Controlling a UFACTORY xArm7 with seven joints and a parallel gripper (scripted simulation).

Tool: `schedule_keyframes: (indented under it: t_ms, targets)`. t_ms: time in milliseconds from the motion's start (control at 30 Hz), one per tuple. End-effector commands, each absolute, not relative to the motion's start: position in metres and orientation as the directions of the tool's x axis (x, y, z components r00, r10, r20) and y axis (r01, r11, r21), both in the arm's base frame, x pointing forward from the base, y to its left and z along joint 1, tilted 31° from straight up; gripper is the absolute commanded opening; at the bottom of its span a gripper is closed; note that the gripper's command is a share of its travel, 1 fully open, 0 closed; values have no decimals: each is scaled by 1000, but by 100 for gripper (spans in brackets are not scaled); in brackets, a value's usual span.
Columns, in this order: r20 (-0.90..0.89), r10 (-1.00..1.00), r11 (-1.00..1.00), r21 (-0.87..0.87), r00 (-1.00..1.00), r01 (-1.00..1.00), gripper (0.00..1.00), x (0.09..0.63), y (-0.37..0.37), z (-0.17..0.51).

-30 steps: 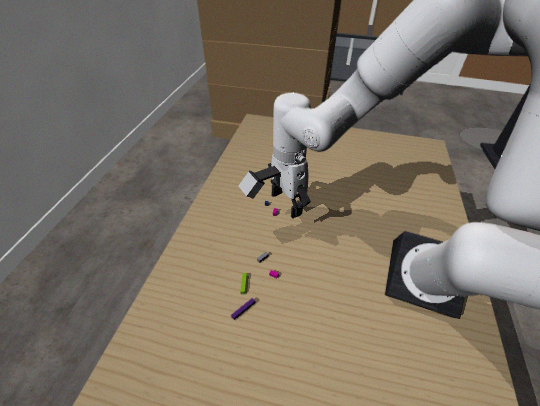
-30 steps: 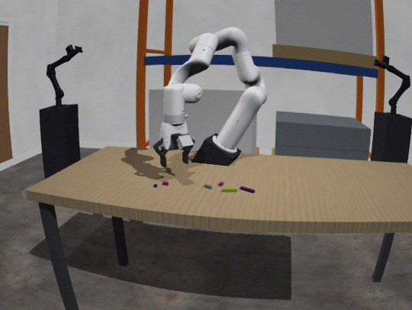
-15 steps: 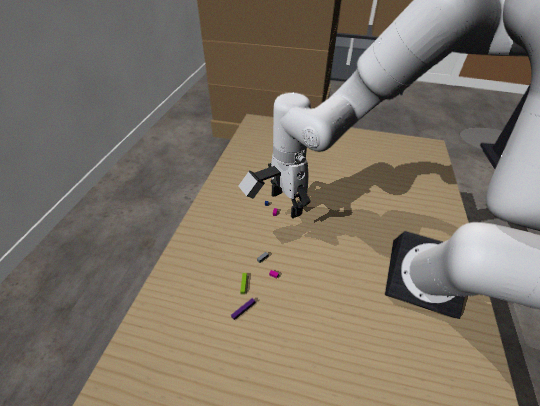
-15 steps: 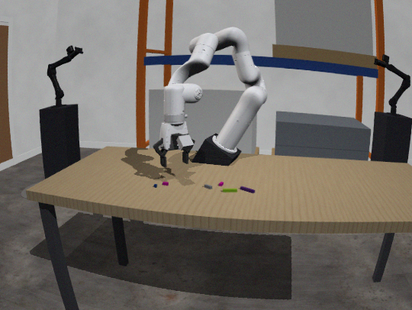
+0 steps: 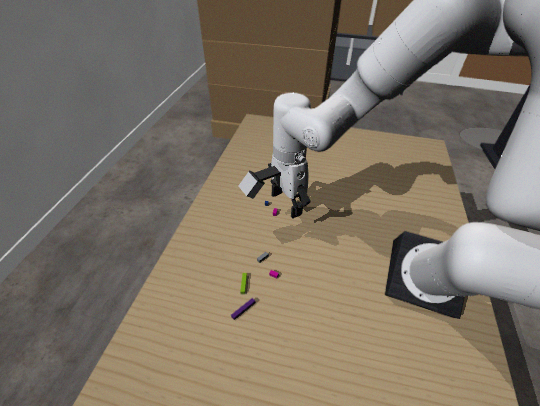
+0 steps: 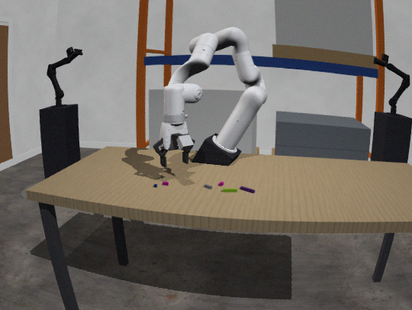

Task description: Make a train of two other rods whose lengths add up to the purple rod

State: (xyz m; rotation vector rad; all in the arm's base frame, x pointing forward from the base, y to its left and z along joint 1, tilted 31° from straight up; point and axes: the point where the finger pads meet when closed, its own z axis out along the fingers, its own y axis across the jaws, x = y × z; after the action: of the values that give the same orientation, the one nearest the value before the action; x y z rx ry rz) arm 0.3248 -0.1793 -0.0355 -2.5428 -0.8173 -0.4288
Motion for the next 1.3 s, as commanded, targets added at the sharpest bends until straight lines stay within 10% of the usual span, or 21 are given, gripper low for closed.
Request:
schedule_keyframes:
  t_ms: [0,1267]
  targets:
    - [411,473,-735,-303,779,607,100,326,-181,-35]
    - [77,-183,-854,-506,980,-120,100,384,-52,48]
